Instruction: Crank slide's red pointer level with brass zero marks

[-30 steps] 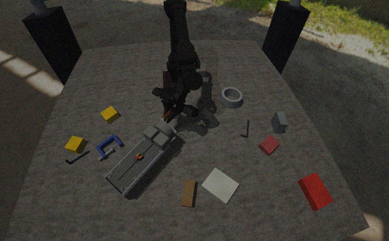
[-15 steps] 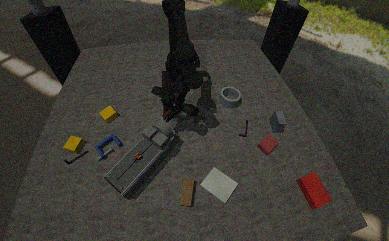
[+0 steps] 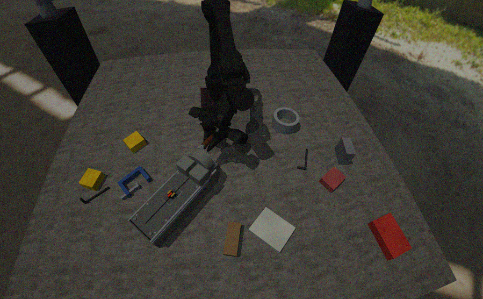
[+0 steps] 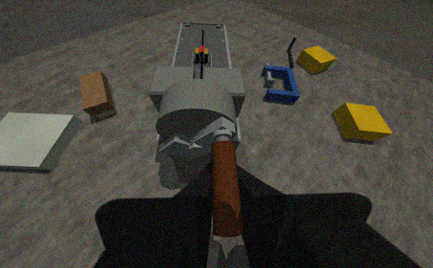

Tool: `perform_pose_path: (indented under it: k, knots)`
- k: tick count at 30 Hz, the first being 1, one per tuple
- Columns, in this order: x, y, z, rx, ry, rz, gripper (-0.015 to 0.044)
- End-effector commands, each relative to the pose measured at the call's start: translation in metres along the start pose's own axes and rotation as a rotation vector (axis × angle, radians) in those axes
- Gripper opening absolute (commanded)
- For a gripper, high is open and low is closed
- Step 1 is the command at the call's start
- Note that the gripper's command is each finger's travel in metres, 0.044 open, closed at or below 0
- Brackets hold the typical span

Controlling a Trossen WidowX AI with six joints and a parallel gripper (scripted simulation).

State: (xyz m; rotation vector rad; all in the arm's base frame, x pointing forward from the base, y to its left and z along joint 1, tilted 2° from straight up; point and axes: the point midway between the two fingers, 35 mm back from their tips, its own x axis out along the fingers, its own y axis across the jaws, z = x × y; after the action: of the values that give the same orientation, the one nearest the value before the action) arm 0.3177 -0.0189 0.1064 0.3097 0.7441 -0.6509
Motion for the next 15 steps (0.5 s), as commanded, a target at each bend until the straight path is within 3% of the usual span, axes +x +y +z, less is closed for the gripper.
perform_pose_path:
  k: [1, 15]
  knots:
    - [-0.0048, 0.0070, 0.0042, 0.004, -0.011, 0.017, 0.0000]
    - [-0.0055, 0.0093, 0.0048, 0.005, -0.011, 0.017, 0.0000]
